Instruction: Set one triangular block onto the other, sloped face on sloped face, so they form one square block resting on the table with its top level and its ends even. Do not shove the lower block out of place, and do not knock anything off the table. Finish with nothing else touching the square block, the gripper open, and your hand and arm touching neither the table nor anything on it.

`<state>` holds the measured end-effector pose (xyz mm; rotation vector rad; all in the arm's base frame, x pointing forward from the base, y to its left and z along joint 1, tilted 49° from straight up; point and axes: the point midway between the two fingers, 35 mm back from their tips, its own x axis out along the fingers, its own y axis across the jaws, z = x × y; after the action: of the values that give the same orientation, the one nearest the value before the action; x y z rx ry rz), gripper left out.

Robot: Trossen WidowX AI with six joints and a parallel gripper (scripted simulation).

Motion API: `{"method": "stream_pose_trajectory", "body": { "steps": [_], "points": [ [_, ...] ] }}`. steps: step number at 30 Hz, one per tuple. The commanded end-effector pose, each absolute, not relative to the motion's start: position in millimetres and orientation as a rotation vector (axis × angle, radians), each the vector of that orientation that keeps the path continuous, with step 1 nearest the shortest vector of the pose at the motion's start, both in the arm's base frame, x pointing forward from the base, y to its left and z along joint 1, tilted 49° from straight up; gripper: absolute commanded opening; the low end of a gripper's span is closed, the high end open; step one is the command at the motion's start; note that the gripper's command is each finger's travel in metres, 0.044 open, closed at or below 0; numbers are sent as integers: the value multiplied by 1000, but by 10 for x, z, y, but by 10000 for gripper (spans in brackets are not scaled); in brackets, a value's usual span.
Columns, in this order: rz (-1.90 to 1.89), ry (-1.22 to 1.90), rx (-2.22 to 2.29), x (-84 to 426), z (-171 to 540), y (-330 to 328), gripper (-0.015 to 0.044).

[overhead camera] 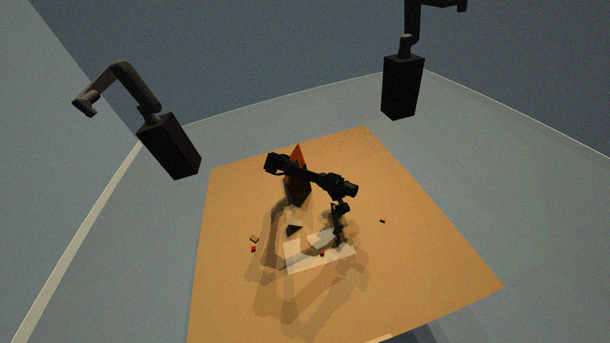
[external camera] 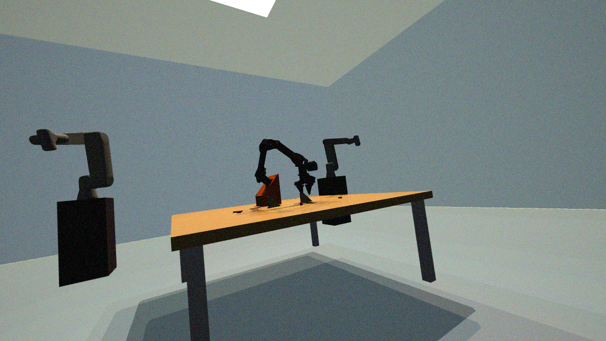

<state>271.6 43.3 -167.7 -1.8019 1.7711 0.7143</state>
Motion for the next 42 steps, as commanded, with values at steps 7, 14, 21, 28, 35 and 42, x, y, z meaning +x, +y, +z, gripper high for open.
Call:
{"method": "stream_pose_trajectory", "body": {
  "steps": [7,14,21,28,35,42],
  "points": [
    [719,1787,-1811,2665,-1782,252,440],
    [717,1789,-1812,2652,-1841,153,440],
    [714,1793,-1814,2635,-1896,57,440],
    [714,1793,-1814,2633,-1901,48,335],
    [714,1793,-1814,2633,-1901,48,190],
    [714,1793,-1814,2633,-1901,48,105]
  ]
}}
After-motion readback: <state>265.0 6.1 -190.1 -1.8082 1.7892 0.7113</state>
